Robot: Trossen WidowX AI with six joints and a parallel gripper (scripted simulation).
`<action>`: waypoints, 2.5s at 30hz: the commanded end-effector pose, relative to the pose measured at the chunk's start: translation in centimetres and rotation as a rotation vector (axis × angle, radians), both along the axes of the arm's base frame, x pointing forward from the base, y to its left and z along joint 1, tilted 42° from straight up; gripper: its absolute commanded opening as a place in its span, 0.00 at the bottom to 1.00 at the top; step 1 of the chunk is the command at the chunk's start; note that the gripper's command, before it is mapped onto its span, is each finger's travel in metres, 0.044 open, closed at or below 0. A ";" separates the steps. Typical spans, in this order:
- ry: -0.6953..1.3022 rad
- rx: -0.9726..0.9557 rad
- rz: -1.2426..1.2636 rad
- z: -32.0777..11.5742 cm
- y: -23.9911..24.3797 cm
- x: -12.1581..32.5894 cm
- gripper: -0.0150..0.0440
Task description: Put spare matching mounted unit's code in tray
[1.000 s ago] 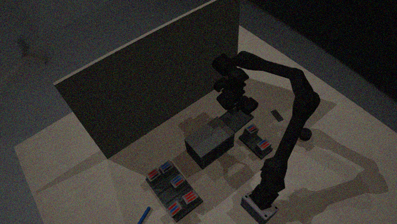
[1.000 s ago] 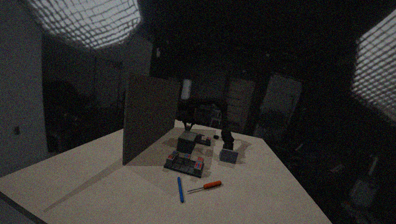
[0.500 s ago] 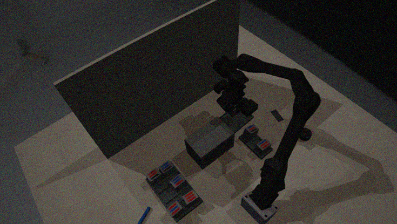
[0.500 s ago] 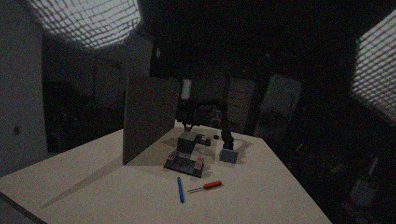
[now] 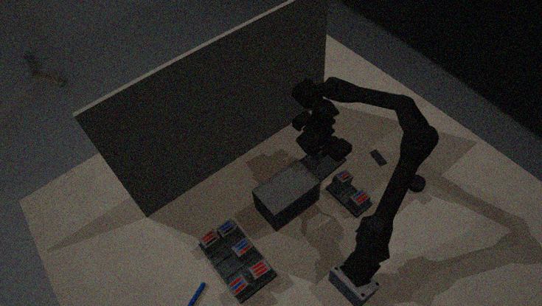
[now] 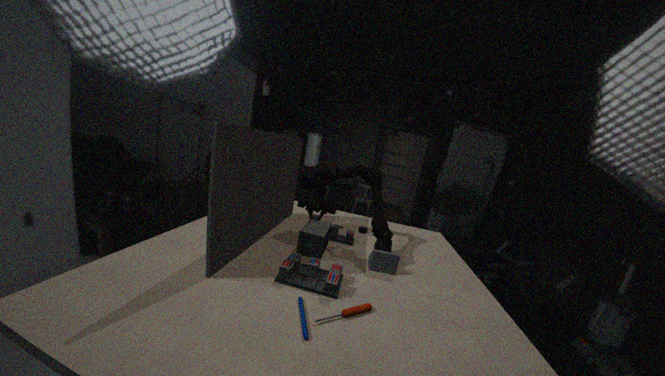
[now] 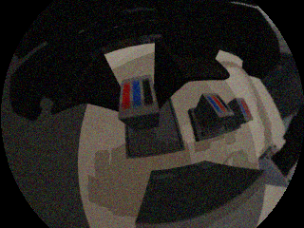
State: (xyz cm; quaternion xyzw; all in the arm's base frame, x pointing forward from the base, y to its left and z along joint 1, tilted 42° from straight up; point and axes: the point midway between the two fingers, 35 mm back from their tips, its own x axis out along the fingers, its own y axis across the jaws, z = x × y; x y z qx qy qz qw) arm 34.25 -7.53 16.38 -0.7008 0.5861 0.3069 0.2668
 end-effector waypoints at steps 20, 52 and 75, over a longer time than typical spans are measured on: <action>0.002 -0.002 0.003 -1.3 -1.2 -0.1 0.25; 0.000 -0.003 0.000 -1.1 -1.1 0.0 1.00; -0.010 0.008 0.016 5.7 5.1 -1.2 1.00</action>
